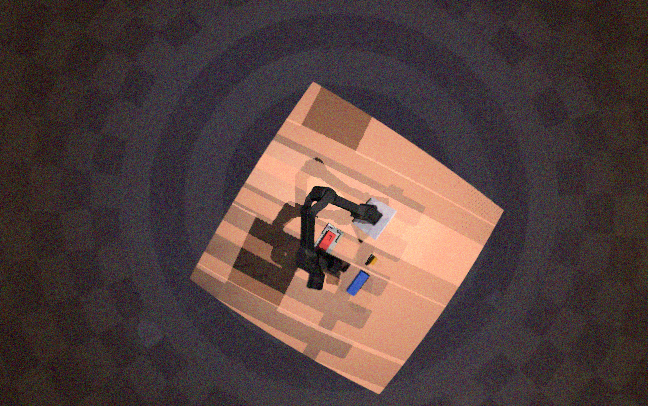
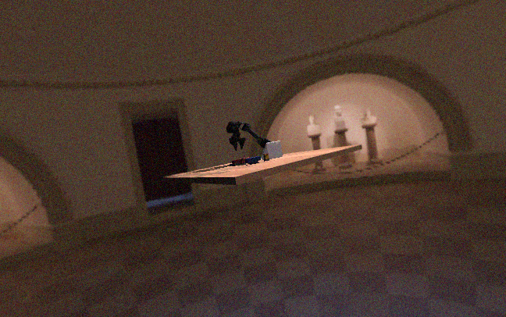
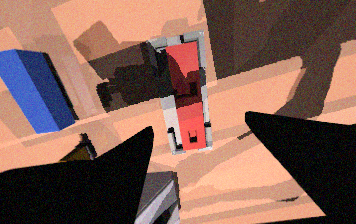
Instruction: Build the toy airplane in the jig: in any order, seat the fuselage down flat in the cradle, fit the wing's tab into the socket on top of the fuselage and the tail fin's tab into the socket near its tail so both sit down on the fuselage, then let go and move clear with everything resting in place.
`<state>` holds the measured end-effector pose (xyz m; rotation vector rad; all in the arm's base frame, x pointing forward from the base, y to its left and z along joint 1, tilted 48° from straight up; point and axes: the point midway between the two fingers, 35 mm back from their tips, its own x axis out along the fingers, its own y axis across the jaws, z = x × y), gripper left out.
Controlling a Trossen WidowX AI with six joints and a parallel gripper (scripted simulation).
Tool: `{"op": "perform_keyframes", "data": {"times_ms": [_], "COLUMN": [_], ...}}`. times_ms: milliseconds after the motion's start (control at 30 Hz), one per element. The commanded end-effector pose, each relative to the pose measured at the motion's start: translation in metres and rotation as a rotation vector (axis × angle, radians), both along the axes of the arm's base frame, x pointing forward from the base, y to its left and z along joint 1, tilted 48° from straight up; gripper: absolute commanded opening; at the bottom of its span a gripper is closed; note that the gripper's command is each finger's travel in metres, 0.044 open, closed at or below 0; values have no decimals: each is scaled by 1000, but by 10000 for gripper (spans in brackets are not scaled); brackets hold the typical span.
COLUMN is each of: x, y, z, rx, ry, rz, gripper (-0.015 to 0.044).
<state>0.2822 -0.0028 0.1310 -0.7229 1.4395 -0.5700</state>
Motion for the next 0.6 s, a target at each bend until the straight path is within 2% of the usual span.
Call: {"op": "perform_keyframes", "data": {"times_ms": [0,233,567], "x": [-2,8,40], "y": [6,15,108], "z": [5,-7,-111], "rx": [-6,-9,-4], "ry": [16,-9,-19], "rz": [-11,-31,-31], "gripper": [440,440,440]}}
